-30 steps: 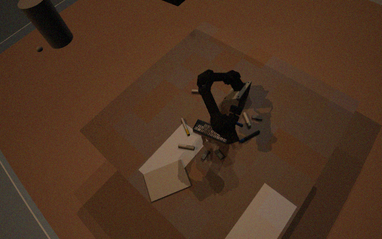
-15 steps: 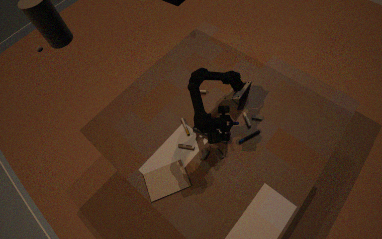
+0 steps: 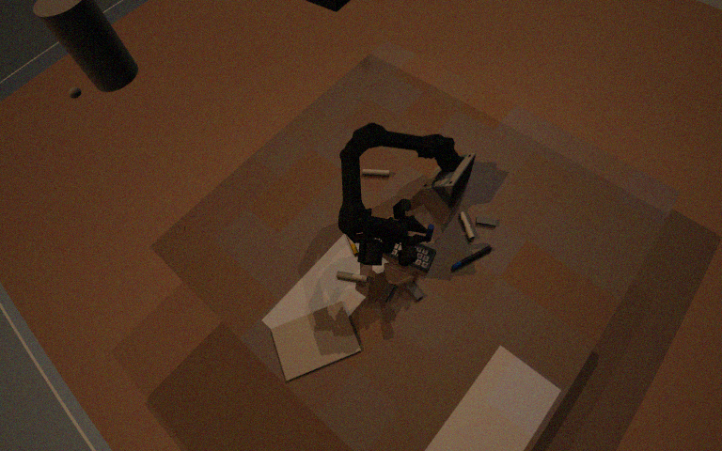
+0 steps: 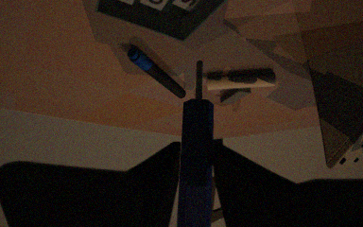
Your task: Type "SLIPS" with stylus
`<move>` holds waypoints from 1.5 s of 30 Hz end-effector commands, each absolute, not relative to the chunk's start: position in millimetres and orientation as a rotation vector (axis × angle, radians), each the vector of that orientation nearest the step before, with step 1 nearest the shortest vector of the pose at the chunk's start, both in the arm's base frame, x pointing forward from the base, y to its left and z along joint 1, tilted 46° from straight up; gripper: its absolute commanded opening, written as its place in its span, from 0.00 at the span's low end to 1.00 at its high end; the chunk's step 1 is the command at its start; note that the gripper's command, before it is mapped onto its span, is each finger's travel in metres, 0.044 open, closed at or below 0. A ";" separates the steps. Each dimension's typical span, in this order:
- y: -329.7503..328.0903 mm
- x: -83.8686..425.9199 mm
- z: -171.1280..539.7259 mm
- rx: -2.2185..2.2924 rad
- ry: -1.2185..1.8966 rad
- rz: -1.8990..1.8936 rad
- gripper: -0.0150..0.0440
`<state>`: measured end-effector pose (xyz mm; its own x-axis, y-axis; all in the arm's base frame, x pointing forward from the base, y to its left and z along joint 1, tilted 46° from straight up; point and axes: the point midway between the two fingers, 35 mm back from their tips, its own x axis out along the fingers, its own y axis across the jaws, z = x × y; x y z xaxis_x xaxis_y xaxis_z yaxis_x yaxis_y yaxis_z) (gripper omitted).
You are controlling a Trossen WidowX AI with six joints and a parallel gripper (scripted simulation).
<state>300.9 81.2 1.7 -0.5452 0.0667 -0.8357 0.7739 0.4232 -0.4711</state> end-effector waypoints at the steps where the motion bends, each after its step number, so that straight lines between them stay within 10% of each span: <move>1: 82.4 305.6 6.1 0.734 1.929 -1.101 0.25; 45: 50.4 307.6 -27.2 0.733 1.928 -1.103 0.39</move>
